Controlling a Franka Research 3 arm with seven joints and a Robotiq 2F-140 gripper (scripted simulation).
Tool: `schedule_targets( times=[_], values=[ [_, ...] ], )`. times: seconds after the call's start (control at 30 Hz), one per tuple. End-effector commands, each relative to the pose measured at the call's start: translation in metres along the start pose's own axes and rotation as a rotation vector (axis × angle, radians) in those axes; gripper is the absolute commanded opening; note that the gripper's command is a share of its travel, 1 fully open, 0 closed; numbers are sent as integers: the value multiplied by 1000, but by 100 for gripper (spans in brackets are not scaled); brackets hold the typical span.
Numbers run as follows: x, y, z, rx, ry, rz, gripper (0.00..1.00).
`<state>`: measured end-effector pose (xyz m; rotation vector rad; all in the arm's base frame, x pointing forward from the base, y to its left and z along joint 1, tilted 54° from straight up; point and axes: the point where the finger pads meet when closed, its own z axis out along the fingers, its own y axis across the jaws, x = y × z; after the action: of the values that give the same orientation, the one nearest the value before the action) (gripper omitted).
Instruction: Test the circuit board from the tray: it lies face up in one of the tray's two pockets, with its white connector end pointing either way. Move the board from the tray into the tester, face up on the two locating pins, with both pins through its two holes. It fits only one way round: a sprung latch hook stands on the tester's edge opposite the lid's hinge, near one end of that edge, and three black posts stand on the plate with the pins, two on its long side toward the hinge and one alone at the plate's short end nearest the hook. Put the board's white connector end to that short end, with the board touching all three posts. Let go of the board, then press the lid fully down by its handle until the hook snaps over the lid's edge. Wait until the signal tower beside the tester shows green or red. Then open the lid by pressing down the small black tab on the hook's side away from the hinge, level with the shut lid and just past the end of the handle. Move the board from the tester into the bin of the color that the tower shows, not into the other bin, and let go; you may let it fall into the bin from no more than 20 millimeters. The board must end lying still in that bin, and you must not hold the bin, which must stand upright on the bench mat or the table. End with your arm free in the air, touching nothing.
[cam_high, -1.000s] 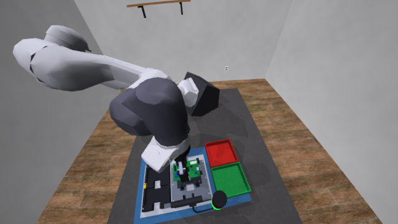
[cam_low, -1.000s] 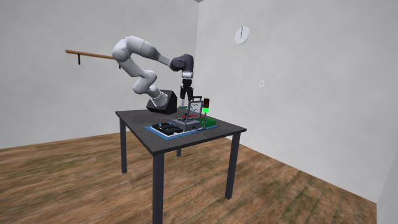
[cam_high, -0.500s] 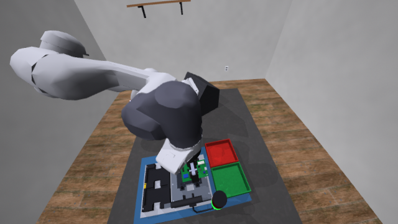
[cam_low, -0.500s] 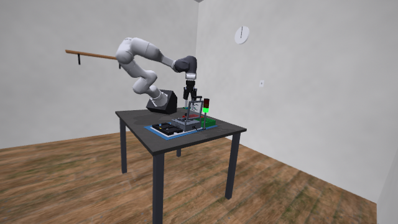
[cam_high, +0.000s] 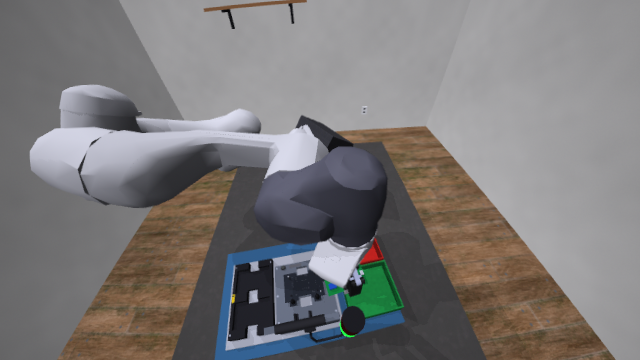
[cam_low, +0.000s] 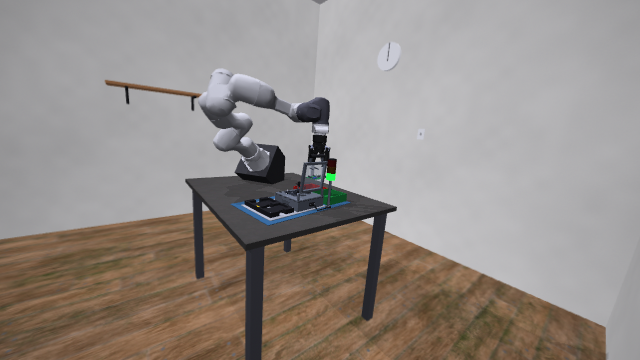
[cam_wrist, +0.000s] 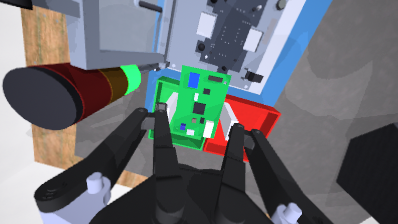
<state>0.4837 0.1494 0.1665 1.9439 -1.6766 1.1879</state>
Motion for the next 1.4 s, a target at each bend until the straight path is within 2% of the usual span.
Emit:
schedule_targets(
  times=[0.0, 0.13, 0.2, 0.53, 1.37],
  values=[
    [-15, -9, 9, 10, 23, 77, 46],
    [-38, -16, 16, 10, 23, 77, 46],
    [-38, -16, 16, 10, 23, 77, 46],
    [-74, -28, 29, 10, 23, 77, 46],
    [-80, -29, 30, 10, 23, 77, 46]
  ],
)
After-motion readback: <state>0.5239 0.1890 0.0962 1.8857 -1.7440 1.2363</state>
